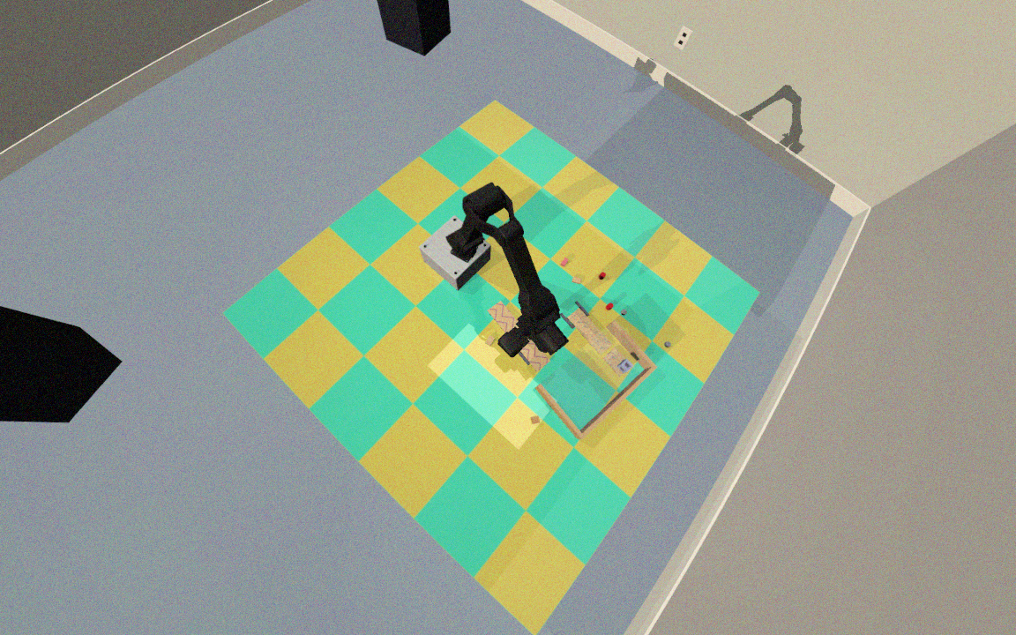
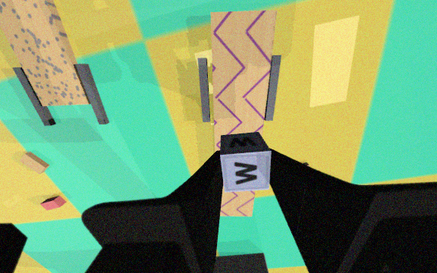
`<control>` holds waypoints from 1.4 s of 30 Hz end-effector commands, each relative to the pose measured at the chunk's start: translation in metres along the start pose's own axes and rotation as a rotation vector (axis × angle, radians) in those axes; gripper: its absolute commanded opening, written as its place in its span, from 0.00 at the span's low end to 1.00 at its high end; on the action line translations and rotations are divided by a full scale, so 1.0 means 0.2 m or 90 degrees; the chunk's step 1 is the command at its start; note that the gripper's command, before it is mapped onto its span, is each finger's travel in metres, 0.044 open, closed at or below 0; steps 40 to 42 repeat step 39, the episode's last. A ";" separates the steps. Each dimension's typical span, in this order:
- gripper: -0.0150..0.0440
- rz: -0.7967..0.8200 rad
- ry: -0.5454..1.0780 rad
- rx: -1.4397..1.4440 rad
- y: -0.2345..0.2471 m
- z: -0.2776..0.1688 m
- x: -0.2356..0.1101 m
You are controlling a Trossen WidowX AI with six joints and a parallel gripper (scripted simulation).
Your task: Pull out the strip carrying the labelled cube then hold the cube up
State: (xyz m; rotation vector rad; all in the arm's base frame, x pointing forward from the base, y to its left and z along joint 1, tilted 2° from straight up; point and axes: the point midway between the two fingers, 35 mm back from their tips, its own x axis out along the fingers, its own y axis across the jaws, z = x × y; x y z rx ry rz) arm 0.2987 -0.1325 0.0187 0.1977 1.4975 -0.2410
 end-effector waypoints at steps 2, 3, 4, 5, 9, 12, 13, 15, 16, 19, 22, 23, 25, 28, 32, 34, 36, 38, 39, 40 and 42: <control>0.25 0.002 0.002 0.003 0.02 -0.10 0.01; 0.25 0.002 0.002 0.003 0.02 -0.11 0.01; 0.25 0.002 0.002 0.003 0.02 -0.11 0.01; 0.25 0.002 0.002 0.003 0.02 -0.11 0.01; 0.25 0.002 0.002 0.003 0.02 -0.11 -0.08; 0.25 0.002 0.002 0.003 0.02 -0.11 -0.17; 0.25 0.002 0.002 0.003 0.02 -0.11 -0.17; 0.25 0.002 0.002 0.003 0.02 -0.11 -0.17; 0.25 0.002 0.002 0.003 0.02 -0.11 -0.17; 0.25 0.002 0.002 0.003 0.02 -0.11 -0.17; 0.25 0.002 0.002 0.003 0.02 -0.11 -0.17; 0.25 0.002 0.002 0.003 0.02 -0.11 -0.17; 0.25 0.002 0.002 0.003 0.02 -0.11 -0.17; 0.25 0.002 0.002 0.003 0.02 -0.11 -0.17; 0.25 0.002 0.002 0.003 0.02 -0.11 -0.17; 0.25 0.002 0.002 0.003 0.02 -0.11 -0.17; 0.25 0.002 0.002 0.003 0.02 -0.11 -0.17; 0.25 0.002 0.002 0.003 0.02 -0.11 -0.17; 0.25 0.002 0.002 0.003 0.02 -0.11 -0.17; 0.25 0.002 0.002 0.003 0.02 -0.11 -0.17; 0.25 0.002 0.002 0.003 0.02 -0.11 -0.17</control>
